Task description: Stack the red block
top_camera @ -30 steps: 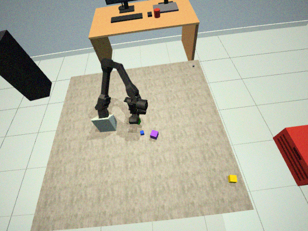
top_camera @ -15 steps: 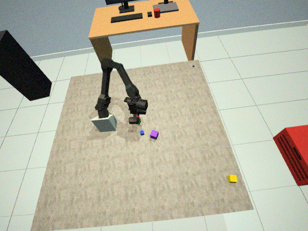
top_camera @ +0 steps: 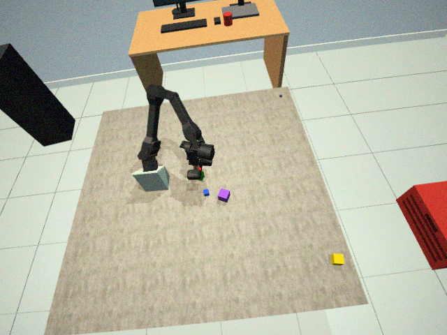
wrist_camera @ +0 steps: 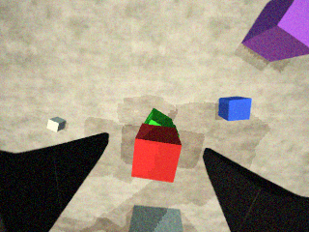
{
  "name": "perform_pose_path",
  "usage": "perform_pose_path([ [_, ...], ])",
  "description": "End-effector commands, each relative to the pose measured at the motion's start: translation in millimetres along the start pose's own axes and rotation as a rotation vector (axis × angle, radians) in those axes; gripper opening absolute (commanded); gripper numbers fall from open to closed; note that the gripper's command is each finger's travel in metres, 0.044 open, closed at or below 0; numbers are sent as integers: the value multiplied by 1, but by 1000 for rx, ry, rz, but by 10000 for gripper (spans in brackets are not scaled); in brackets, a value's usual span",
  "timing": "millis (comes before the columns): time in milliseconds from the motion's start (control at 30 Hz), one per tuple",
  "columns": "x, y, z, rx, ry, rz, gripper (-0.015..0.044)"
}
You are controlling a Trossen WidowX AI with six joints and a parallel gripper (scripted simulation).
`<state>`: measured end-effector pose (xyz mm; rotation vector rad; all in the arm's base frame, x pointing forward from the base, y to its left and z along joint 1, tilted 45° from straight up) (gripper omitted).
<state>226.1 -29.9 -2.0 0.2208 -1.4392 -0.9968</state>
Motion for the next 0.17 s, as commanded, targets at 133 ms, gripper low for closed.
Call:
perform_pose_path([
  [133, 0, 0, 0, 1, -1, 0, 440],
])
Point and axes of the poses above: the point midway between the two fingers, 35 mm back from their tips, its own x axis back along the fingers, its own y axis across the jaws, z = x × y, the point moved 2 cm from there along x, back along the fingers, and after that the axes turned 12 degrees about -x, right-handed, at the moved point
